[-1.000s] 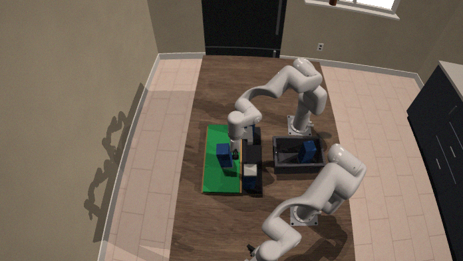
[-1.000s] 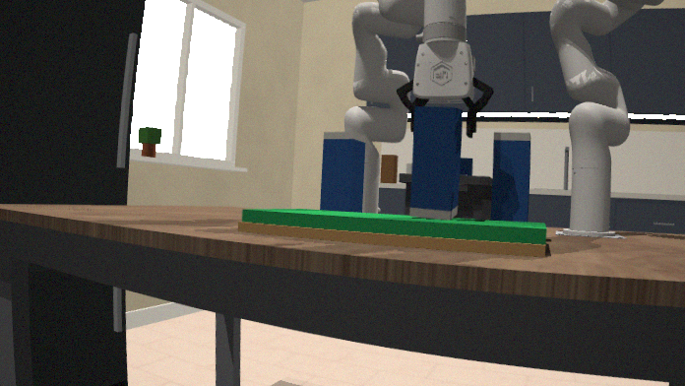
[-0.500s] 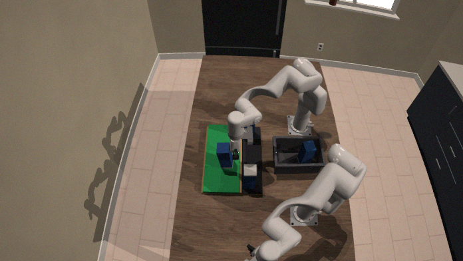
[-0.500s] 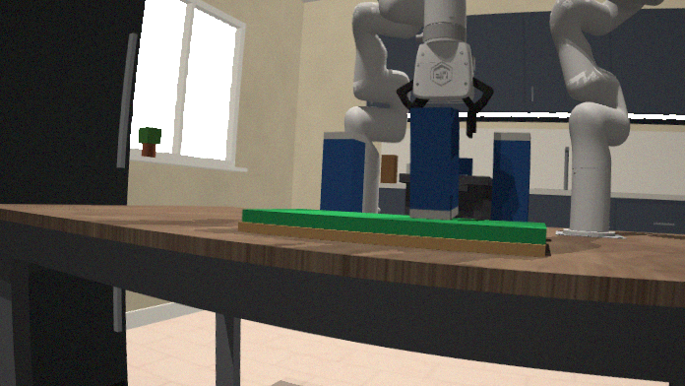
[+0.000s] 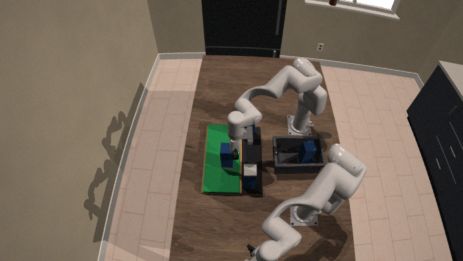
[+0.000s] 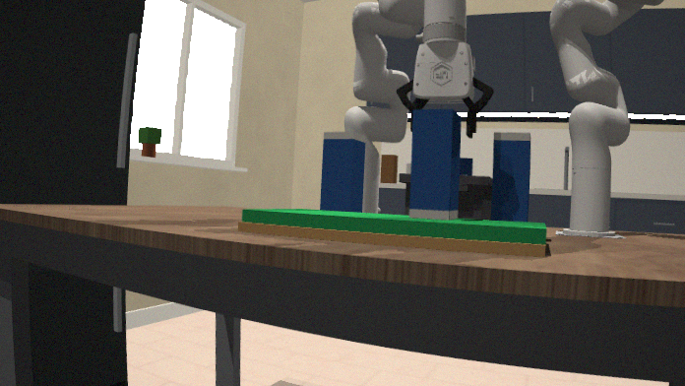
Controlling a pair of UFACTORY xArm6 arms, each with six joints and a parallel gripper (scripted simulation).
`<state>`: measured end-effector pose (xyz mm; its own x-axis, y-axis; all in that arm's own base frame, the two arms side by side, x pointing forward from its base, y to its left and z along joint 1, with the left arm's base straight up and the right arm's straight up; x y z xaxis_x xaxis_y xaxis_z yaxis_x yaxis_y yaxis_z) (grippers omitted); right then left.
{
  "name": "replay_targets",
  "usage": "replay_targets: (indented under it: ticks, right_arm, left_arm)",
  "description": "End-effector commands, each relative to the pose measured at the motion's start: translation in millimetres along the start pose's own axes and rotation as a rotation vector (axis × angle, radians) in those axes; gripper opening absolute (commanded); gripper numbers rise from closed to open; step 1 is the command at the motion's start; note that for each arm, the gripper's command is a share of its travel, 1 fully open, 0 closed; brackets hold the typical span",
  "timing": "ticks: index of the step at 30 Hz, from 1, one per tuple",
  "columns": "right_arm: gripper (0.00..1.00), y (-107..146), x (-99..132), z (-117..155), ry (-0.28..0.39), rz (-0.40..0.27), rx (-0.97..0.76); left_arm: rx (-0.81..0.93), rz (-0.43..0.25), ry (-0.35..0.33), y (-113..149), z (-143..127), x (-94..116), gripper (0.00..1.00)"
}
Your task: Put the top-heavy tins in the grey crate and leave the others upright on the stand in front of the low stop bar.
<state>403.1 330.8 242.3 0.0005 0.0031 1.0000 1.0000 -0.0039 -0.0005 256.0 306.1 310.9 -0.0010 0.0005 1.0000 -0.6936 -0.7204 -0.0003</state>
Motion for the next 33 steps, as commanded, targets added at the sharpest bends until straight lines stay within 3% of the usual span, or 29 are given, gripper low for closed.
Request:
replay_targets:
  ticks: [1,33]
  right_arm:
    - [1.00,0.8,2.5,0.7,0.004,-0.005,0.000]
    - [1.00,3.8,1.5,0.7,0.004,-0.005,-0.004]
  left_arm:
    - [0.000,0.004,0.000,-0.6,0.0,1.5,1.00]
    - [0.000,0.004,0.000,-0.6,0.0,1.5,1.00]
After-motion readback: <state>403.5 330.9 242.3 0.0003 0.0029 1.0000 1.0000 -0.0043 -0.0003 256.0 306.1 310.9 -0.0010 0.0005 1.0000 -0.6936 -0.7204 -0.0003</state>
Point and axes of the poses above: on each arm, the point where the finger pads meet when closed, its own x axis back along the fingers, its own z axis across the jaws, y = z × x, the point moved 6 cm from there along x, back along the fingers, and after that the axes turned 4 degrees about -x, right-handed, at the moved point
